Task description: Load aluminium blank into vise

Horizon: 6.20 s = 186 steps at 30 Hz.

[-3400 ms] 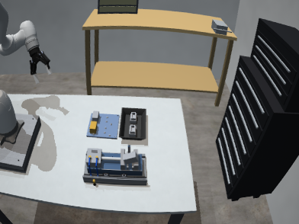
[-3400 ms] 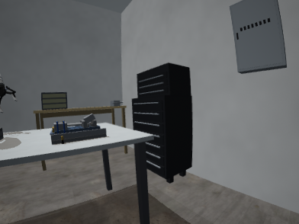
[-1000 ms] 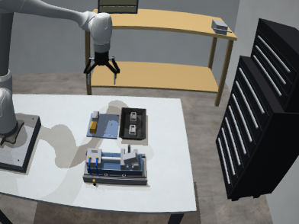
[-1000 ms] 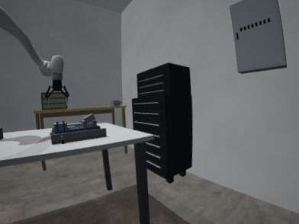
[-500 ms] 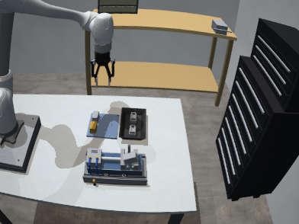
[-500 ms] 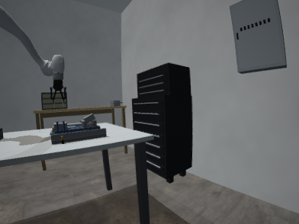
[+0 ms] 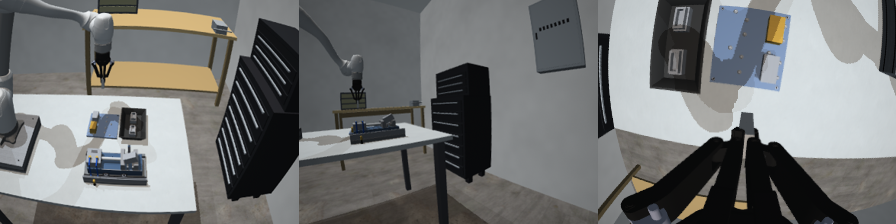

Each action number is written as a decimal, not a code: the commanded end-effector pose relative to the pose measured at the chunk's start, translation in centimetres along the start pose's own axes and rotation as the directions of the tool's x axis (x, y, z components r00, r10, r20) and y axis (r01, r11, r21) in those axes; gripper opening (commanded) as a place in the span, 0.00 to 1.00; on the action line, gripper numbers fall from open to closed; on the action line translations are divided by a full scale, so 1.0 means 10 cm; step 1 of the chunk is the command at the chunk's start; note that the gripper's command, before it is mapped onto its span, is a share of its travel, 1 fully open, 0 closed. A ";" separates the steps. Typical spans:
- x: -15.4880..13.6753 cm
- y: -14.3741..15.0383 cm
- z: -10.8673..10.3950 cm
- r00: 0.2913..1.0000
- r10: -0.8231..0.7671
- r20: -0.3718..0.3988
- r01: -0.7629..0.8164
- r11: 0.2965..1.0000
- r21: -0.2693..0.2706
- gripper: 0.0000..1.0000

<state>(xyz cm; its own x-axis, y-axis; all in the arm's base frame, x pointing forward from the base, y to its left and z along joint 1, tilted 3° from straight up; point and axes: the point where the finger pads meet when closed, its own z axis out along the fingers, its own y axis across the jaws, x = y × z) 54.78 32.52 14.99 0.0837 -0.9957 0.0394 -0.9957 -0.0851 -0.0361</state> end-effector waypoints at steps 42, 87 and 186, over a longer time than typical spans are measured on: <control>0.00 0.00 0.37 1.000 0.000 0.000 0.000 1.000 0.000 0.00; 0.00 0.00 0.68 1.000 0.000 0.000 0.000 1.000 0.000 0.00; 0.09 -1.66 0.02 1.000 0.001 -0.002 -0.001 1.000 0.000 0.00</control>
<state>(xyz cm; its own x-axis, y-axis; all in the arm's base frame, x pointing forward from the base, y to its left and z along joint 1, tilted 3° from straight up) 71.34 33.03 15.51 0.0833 -0.9957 0.0411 -0.9957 -0.0848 -0.0367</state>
